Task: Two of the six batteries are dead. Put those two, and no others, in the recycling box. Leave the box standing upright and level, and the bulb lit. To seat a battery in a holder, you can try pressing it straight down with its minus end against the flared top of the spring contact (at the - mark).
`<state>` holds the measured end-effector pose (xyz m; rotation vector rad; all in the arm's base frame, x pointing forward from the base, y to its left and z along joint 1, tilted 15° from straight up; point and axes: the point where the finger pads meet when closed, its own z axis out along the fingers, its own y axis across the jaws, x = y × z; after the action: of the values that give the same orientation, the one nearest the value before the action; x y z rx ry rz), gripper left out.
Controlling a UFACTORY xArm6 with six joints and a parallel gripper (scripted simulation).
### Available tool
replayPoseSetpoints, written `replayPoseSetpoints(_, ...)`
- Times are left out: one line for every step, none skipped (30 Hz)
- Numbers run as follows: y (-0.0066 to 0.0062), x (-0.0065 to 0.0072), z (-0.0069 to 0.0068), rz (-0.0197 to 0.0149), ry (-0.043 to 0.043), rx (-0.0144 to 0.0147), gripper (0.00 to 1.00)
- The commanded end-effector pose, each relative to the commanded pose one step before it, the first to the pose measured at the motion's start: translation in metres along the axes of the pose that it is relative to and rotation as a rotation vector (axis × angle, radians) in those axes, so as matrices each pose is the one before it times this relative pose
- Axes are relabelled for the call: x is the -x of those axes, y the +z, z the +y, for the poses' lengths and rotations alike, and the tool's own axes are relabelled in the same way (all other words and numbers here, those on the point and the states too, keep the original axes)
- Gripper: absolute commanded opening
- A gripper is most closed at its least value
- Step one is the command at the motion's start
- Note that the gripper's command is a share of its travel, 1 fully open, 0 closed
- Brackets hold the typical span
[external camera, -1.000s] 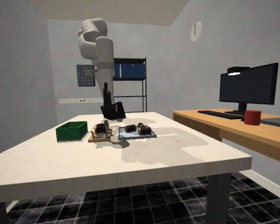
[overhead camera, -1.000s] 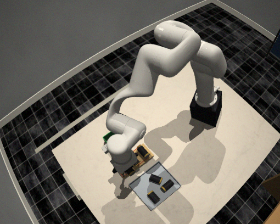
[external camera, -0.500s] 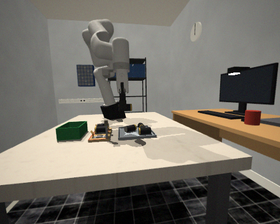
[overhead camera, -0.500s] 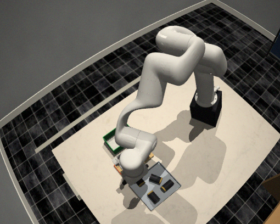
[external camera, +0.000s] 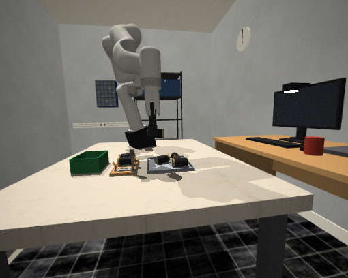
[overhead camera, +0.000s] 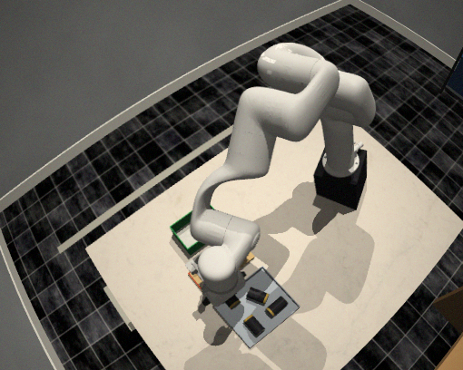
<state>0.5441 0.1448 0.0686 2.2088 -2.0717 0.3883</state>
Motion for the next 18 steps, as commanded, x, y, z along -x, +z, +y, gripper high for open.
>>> replayPoseSetpoints(0.00241, 0.00035, -0.00168, -0.00153, 0.00052, -0.00486, 0.28)
replayPoseSetpoints(0.00839, 0.00000, 0.00000, 0.00001, 0.00000, 0.00000, 0.28)
replayPoseSetpoints(0.00000, 0.00000, 0.00000, 0.00000, 0.00000, 0.00000, 0.28)
replayPoseSetpoints(0.00000, 0.00000, 0.00000, 0.00000, 0.00000, 0.00000, 0.28)
replayPoseSetpoints(0.01257, 0.00000, 0.00000, 0.00000, 0.00000, 0.00000, 0.28)
replayPoseSetpoints(0.01456, 0.00000, 0.00000, 0.00000, 0.00000, 0.00000, 0.28)
replayPoseSetpoints(0.01402, 0.00000, 0.00000, 0.00000, 0.00000, 0.00000, 0.28)
replayPoseSetpoints(0.01148, 0.00000, 0.00000, 0.00000, 0.00000, 0.00000, 0.28)
replayPoseSetpoints(0.00765, 0.00000, 0.00000, 0.00000, 0.00000, 0.00000, 0.28)
replayPoseSetpoints(0.00355, 0.00000, 0.00000, 0.00000, 0.00000, 0.00000, 0.28)
replayPoseSetpoints(0.00062, 0.00000, 0.00000, 0.00000, 0.00000, 0.00000, 0.28)
replayPoseSetpoints(0.00000, 0.00000, 0.00000, 0.00000, 0.00000, 0.00000, 0.28)
replayPoseSetpoints(0.00000, 0.00000, 0.00000, 0.00000, 0.00000, 0.00000, 0.28)
replayPoseSetpoints(0.00000, 0.00000, 0.00000, 0.00000, 0.00000, 0.00000, 0.28)
replayPoseSetpoints(0.00000, 0.00000, 0.00000, 0.00000, 0.00000, 0.00000, 0.28)
replayPoseSetpoints(0.00000, 0.00000, 0.00000, 0.00000, 0.00000, 0.00000, 0.28)
replayPoseSetpoints(0.00000, 0.00000, 0.00000, 0.00000, 0.00000, 0.00000, 0.28)
replayPoseSetpoints(0.00000, 0.00000, 0.00000, 0.00000, 0.00000, 0.00000, 0.28)
